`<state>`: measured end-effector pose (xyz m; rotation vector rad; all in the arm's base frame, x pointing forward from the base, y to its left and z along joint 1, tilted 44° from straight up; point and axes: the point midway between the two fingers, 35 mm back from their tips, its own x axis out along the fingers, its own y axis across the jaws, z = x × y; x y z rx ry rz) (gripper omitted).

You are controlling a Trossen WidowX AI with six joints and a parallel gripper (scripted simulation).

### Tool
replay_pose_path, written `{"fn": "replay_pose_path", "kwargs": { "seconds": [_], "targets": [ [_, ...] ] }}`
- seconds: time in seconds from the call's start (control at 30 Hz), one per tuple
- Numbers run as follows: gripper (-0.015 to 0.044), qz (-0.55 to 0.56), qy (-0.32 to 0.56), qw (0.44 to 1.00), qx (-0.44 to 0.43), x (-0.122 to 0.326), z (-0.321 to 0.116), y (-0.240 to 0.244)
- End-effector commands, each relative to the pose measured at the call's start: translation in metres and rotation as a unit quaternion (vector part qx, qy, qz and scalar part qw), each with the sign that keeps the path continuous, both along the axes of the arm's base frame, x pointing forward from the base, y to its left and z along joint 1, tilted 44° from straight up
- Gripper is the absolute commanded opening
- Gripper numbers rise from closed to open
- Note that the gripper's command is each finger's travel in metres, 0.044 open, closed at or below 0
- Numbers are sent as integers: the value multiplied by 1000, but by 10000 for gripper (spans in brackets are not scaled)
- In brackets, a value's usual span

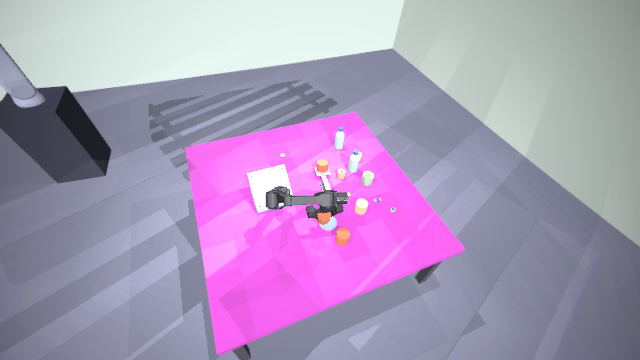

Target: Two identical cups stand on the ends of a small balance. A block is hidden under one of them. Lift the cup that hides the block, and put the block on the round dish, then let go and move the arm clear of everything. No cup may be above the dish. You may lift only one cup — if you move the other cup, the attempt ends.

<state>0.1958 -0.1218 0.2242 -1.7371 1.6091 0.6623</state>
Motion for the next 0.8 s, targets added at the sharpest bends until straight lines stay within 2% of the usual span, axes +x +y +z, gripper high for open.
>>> {"fn": "replay_pose_path", "kwargs": {
  "seconds": [0.0,0.43,0.77],
  "targets": [
    [0,-2,-6,1000,-3,-13,2,-9],
    [0,-17,-9,999,-27,-55,4,-33],
    [0,-18,-9,999,-28,-54,-9,-47]
  ]
}}
